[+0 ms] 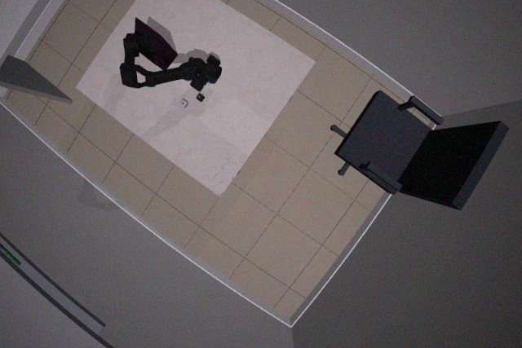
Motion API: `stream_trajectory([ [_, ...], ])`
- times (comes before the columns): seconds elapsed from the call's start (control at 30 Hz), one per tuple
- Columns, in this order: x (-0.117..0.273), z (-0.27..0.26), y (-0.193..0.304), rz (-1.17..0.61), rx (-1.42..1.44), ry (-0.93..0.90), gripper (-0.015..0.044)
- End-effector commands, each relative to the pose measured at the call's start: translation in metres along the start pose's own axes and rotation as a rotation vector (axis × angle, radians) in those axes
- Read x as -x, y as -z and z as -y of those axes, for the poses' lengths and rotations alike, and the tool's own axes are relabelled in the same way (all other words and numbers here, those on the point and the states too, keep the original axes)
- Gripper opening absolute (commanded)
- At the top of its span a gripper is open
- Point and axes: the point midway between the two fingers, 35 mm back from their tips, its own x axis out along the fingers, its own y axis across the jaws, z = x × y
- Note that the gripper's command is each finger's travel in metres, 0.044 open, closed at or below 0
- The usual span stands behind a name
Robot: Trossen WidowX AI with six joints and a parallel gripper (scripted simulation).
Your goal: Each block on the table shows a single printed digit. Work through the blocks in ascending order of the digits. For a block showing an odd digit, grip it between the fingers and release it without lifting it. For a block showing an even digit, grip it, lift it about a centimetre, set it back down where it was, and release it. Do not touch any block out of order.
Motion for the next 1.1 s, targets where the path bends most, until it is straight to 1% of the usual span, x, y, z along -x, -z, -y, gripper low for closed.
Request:
stream_trajectory([
  [0.0,0.000,0.000,0.000,0.002,0.002,0.004,0.0120],
  [0.4,0.000,0.000,0.000,0.002,0.002,0.004,0.0120],
  [0.73,0.015,0.000,0.000,0.002,0.002,0.004,0.0120],
  [1.07,0.015,0.000,0.000,0.002,0.002,0.004,0.0120],
])
